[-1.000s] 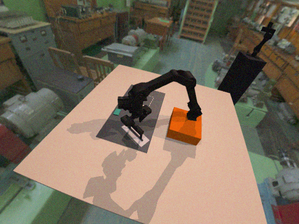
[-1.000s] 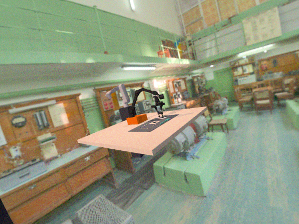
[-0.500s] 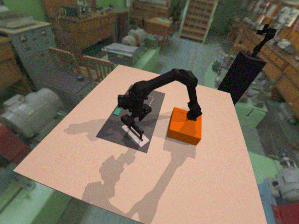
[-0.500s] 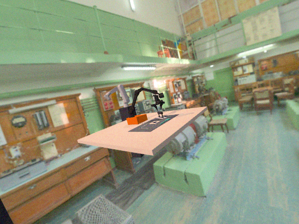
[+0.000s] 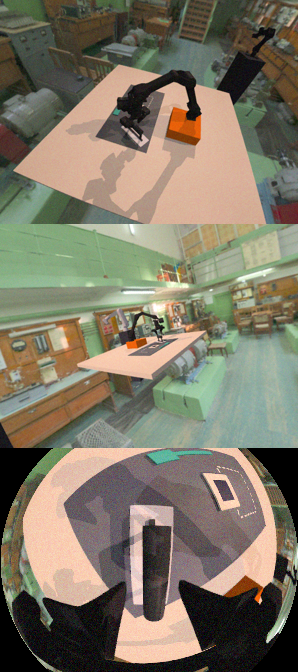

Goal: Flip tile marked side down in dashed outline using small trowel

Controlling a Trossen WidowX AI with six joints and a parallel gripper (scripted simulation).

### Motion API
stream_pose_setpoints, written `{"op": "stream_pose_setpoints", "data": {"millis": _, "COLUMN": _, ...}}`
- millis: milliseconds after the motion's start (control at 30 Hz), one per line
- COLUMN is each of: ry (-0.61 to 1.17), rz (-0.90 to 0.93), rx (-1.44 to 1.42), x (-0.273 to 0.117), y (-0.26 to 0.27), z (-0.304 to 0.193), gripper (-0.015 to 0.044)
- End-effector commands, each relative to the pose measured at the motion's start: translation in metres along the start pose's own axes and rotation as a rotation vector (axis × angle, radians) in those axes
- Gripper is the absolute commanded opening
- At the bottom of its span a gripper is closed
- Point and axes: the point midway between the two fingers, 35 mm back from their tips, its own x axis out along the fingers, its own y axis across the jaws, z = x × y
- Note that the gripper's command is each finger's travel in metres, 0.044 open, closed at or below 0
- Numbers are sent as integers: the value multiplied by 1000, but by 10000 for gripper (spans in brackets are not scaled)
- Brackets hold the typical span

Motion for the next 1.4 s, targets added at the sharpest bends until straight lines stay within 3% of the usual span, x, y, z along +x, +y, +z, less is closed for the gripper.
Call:
{"op": "stream_pose_setpoints", "data": {"millis": 0, "ry": 11, "rz": -18, "rx": 0, "x": 14, "y": -4, "z": -2, "gripper": 270}}
{"op": "stream_pose_setpoints", "data": {"millis": 500, "ry": 11, "rz": -18, "rx": 0, "x": 29, "y": -4, "z": -2, "gripper": 270}}
{"op": "stream_pose_setpoints", "data": {"millis": 633, "ry": 11, "rz": -18, "rx": 0, "x": 29, "y": -4, "z": -2, "gripper": 165}}
{"op": "stream_pose_setpoints", "data": {"millis": 800, "ry": 11, "rz": -18, "rx": 0, "x": 29, "y": -4, "z": -2, "gripper": 132}}
{"op": "stream_pose_setpoints", "data": {"millis": 1367, "ry": 11, "rz": -18, "rx": 0, "x": 29, "y": -4, "z": -2, "gripper": 130}}
